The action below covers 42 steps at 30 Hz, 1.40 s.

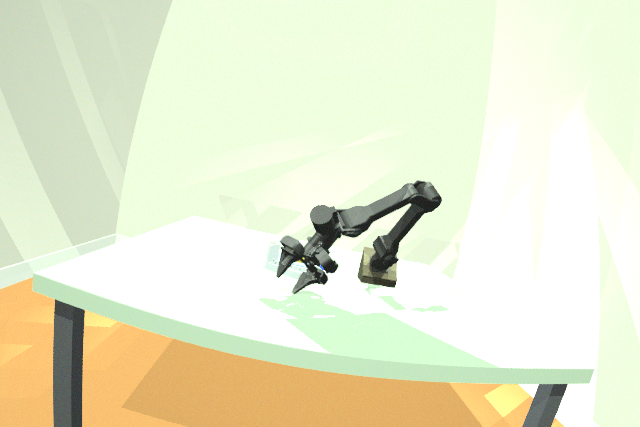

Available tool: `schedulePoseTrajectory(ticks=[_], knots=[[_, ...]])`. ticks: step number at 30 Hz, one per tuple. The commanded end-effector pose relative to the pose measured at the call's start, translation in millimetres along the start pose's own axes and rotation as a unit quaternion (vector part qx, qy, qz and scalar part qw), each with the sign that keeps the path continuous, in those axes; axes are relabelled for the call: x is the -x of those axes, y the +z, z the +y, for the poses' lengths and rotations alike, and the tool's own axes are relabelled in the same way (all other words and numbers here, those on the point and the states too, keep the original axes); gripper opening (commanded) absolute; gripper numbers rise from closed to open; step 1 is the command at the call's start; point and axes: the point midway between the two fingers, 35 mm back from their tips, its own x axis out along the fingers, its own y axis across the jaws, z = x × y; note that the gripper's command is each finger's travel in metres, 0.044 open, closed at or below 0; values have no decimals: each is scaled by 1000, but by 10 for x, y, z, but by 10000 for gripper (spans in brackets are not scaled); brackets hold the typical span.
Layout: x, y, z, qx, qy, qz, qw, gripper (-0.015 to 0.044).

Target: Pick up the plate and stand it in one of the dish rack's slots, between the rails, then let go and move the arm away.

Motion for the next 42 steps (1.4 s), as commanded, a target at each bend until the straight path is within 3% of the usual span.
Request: schedulePoseTrajectory(ticks=[1,19,42], knots=[[31,-351,-35,-46,16,46,998,400],[469,-1779,248,-280,100,212,931,400],[1453,-2798,918,-573,132,318,744,400]])
